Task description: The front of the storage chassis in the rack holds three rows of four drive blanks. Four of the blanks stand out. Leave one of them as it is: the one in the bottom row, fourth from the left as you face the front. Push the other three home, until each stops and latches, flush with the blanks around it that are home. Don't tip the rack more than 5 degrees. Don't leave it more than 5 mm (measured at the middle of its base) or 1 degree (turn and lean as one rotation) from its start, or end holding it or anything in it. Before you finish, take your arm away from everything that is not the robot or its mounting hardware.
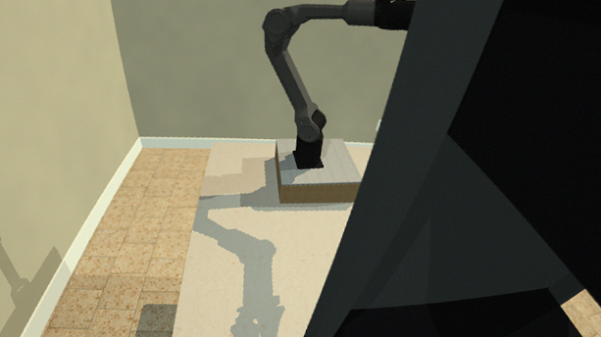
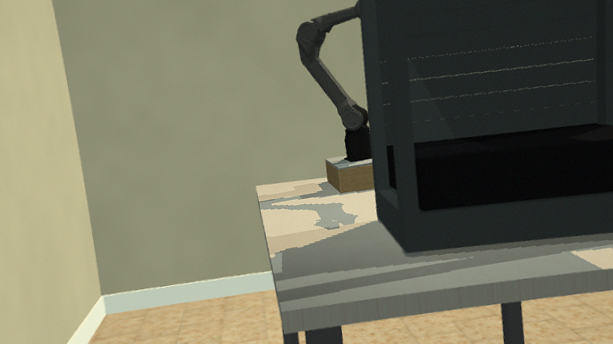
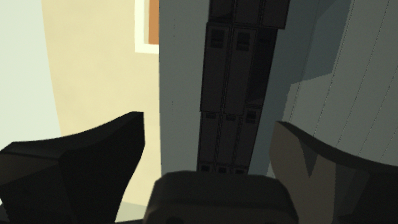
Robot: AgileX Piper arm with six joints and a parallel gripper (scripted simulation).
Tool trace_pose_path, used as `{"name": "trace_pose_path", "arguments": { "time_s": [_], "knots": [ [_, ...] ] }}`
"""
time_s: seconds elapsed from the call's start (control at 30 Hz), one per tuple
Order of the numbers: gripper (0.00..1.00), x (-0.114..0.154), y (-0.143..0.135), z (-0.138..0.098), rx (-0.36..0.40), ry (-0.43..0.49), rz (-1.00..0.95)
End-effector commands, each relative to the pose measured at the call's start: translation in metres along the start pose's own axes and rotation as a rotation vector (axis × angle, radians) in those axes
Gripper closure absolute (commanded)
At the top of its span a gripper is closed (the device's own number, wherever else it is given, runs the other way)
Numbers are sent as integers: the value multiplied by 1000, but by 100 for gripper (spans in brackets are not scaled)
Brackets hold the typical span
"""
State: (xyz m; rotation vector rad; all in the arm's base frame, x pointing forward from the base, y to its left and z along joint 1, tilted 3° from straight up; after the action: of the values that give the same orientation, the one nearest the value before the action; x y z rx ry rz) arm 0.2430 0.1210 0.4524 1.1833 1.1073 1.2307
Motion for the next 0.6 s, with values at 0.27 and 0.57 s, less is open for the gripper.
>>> {"name": "trace_pose_path", "arguments": {
  "time_s": [0.27, 0.57],
  "knots": [
    [0, -23, -10, -4, 47, -67, 12],
    [0, -32, -14, -6, 67, -94, 17]
  ]
}}
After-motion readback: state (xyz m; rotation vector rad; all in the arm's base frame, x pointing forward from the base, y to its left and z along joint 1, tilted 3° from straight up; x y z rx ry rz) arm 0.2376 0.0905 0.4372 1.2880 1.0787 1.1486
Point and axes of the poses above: the point where the finger pads meet when closed, its own z axis out along the fingers, its own y axis across the jaws, x = y × z, the point moved 5 cm from there along -z, back along the fingers, and after that the axes turned 5 degrees about z, right-handed, at the moved point
